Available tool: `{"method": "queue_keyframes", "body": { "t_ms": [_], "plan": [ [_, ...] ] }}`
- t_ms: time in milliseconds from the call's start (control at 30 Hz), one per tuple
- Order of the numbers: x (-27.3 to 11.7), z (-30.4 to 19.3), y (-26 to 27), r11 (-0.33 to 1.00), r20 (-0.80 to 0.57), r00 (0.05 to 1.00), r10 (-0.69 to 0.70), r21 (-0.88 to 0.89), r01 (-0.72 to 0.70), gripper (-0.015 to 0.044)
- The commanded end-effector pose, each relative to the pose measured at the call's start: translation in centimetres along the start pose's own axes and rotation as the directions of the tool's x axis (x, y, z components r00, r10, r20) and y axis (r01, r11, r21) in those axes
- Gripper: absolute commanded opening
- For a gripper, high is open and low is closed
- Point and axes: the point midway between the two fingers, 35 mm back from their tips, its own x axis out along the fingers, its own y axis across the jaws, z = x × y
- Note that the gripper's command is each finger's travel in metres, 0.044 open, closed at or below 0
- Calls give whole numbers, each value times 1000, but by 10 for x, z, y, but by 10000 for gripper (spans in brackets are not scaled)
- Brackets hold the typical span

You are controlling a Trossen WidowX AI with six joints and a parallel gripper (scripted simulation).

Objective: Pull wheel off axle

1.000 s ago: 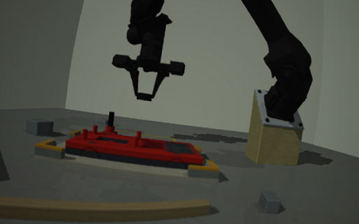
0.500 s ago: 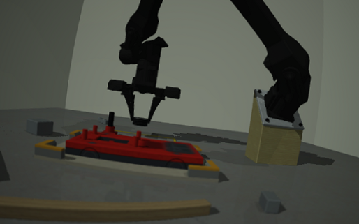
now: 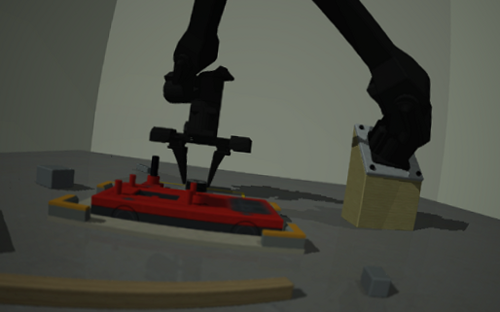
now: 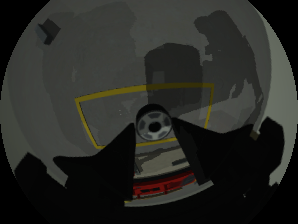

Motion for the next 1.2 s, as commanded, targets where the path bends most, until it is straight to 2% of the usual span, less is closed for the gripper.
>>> {"method": "queue_keyframes", "body": {
  "t_ms": [0,233,333,400,500,533,700,1167],
  "plan": [
    [-2,0,0,1000,1,1000,-1,-3,1,289],
    [-54,1,0,1000,2,1000,8,2,-8,300],
    [-61,1,0,1000,2,1000,9,2,-9,300],
    [-57,0,-6,1000,0,1000,11,10,-11,352],
    [-77,-10,-32,1000,4,1000,10,10,-10,431],
    [-83,-14,-41,1000,5,1000,9,10,-9,440],
    [-105,-33,-82,1000,3,1000,4,7,-4,440],
    [-106,-34,-84,1000,3,1000,4,7,-4,440]
  ]
}}
